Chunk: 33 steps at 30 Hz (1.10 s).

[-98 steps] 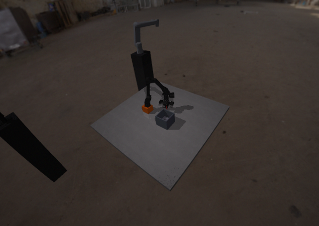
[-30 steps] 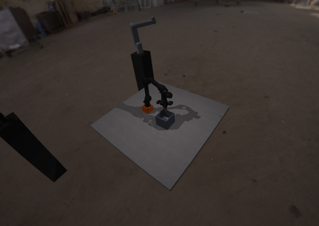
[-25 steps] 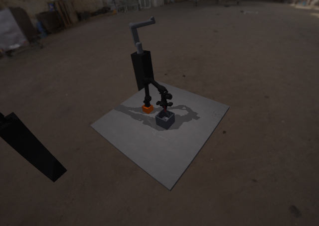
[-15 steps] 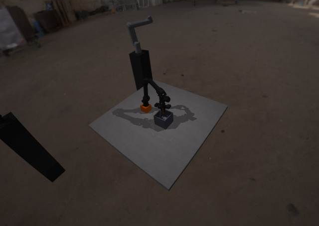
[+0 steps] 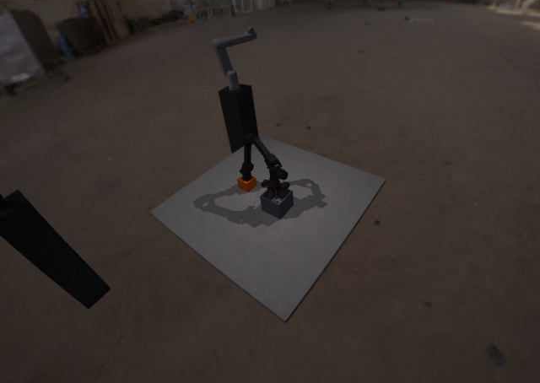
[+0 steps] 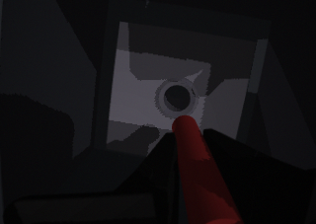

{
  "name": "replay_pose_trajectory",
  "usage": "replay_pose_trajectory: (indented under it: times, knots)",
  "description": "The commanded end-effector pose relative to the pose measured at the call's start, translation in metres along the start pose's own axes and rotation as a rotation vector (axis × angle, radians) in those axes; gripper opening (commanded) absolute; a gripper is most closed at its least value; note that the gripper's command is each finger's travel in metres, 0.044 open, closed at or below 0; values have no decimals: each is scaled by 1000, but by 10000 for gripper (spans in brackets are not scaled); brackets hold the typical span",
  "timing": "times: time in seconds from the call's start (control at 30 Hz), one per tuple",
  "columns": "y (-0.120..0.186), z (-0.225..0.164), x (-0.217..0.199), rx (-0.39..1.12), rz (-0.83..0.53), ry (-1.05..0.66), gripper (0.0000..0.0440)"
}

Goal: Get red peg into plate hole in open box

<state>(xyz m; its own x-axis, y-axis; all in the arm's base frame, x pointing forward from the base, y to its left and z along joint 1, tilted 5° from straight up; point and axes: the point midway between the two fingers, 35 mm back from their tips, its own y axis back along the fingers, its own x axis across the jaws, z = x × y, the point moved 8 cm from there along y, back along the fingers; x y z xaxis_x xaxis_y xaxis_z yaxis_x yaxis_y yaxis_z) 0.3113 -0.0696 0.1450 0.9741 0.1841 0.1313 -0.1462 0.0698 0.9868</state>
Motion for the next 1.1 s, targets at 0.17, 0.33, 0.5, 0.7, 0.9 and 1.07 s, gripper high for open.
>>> replay_pose_trajectory:
  times: [0.17, 0.33, 0.5, 0.7, 0.9, 1.07]
  knots:
    - [-23, 5, 2, 19, -12, 35, 0]
    - [-32, 7, 4, 18, -24, 56, 1]
    - [-40, 8, 5, 24, -46, 75, 72]
    - [-42, 9, 7, 58, -63, 85, 116]
    - [-37, 18, 10, 104, -58, 84, 155]
    - [-30, 27, 13, 158, -32, 69, 161]
